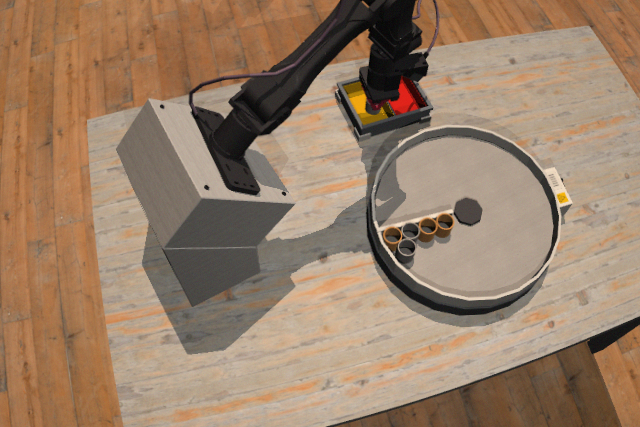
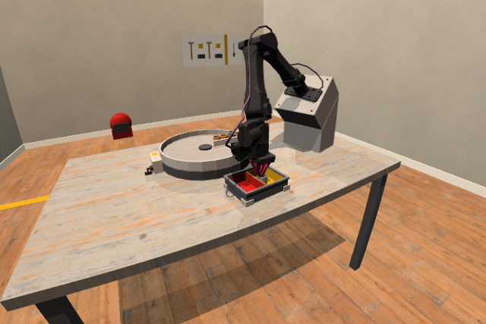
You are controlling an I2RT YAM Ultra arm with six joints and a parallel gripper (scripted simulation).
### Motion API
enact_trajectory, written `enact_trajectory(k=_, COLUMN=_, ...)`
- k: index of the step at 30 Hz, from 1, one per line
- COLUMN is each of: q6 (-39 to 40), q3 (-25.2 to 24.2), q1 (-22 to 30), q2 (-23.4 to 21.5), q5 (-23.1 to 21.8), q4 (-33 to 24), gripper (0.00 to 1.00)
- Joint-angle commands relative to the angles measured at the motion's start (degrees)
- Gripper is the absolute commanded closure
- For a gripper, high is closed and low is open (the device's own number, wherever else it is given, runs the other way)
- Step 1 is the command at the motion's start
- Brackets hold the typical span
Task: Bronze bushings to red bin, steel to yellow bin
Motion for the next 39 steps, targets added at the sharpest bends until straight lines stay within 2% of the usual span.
enact_trajectory(k=1, q6=-0.3, q3=1.0, q1=-0.5, q2=-0.7, q5=-0.5, q4=0.2, gripper=1.00)
enact_trajectory(k=11, q6=-0.3, q3=1.0, q1=-0.5, q2=-0.7, q5=-0.5, q4=0.2, gripper=1.00)
enact_trajectory(k=12, q6=-0.3, q3=1.0, q1=-0.5, q2=-0.7, q5=-0.5, q4=0.2, gripper=0.85)
enact_trajectory(k=39, q6=-0.3, q3=1.0, q1=-0.4, q2=-0.7, q5=-0.3, q4=0.2, gripper=0.85)
